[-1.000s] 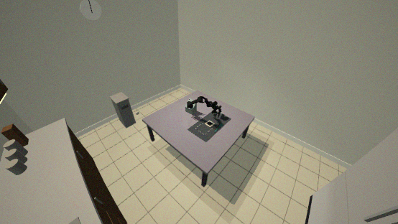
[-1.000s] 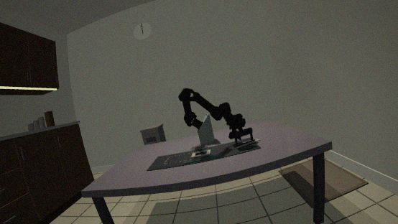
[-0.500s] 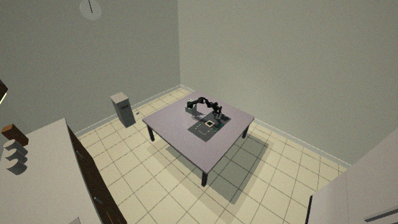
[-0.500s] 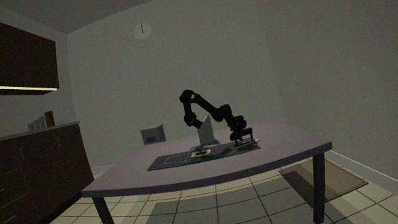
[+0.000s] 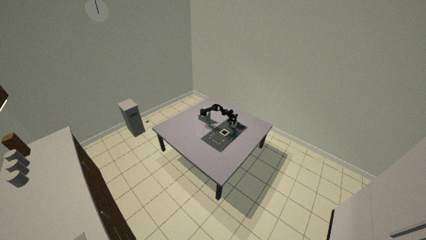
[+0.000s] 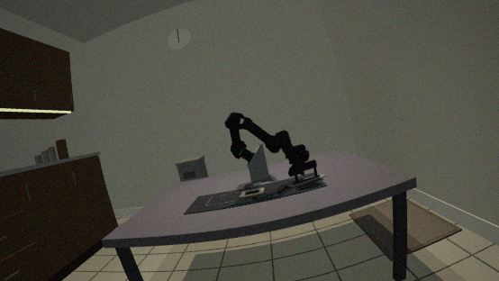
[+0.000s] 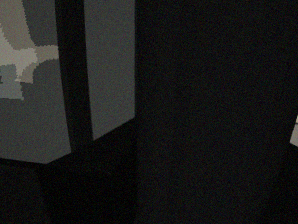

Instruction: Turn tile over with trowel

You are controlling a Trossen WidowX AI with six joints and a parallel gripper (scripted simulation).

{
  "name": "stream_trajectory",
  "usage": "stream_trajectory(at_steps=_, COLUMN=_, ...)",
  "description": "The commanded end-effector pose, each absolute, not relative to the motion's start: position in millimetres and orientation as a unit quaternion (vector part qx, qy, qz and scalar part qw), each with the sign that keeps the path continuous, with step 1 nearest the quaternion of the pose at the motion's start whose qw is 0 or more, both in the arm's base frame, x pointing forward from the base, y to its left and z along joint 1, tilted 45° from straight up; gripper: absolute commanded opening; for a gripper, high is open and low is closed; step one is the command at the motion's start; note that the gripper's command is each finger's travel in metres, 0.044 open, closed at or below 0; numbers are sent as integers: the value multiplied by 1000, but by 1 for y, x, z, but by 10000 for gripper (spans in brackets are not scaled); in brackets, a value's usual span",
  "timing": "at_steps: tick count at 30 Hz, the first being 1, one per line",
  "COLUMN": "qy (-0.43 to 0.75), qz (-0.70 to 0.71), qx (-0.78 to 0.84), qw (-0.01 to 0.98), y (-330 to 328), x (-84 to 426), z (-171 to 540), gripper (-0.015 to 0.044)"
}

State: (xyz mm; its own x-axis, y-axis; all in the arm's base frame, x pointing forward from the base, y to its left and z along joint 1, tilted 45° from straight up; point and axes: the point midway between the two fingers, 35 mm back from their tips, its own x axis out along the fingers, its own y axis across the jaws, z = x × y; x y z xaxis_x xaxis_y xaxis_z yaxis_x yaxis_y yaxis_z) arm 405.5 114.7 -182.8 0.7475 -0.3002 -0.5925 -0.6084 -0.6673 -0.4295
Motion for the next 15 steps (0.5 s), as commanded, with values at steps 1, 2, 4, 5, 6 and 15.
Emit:
stream_trajectory(at_steps=1, qy=257, qz=244, qx=-880, qw=315, y=115, x=406, z=-183, gripper=49)
stream_trajectory(at_steps=2, qy=257, qz=244, qx=-880, qw=315, y=115, x=406, z=-183, gripper=42)
stream_trajectory(at_steps=4, qy=257, qz=244, qx=-880, qw=315, y=115, x=406, z=-183, gripper=29)
stream_trajectory(at_steps=5, qy=257, qz=244, qx=-880, qw=315, y=115, x=406, z=-183, gripper=22)
stream_trajectory(at_steps=6, qy=257, qz=244, qx=-880, qw=316, y=116, x=406, z=-182, gripper=0)
stream_trajectory(at_steps=15, qy=258, qz=245, qx=-879, qw=317, y=157, x=405, z=-141, gripper=0)
